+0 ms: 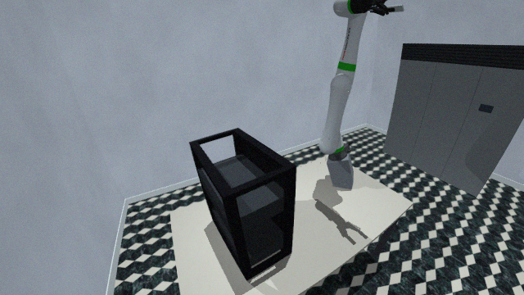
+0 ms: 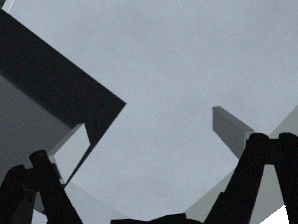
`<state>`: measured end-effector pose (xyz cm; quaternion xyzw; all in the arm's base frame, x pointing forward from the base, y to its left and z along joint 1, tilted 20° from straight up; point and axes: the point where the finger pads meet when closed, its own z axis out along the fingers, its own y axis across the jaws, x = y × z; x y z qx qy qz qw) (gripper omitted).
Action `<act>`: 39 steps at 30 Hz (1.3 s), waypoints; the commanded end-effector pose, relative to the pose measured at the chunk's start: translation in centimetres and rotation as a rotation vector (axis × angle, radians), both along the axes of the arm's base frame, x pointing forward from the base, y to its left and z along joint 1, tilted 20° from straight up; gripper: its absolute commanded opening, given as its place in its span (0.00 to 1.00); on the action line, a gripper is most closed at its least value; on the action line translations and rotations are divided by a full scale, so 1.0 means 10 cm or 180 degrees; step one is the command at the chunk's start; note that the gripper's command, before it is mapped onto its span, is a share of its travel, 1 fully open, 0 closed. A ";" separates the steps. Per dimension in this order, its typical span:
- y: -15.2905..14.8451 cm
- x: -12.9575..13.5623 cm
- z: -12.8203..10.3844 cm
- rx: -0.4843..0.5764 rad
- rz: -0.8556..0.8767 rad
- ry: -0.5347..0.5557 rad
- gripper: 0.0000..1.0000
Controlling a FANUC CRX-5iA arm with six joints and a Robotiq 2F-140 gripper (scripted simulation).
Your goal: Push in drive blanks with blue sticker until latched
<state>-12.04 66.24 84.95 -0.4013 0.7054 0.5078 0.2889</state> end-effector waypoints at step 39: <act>-0.22 0.12 0.22 0.0629 0.0051 0.0203 1.00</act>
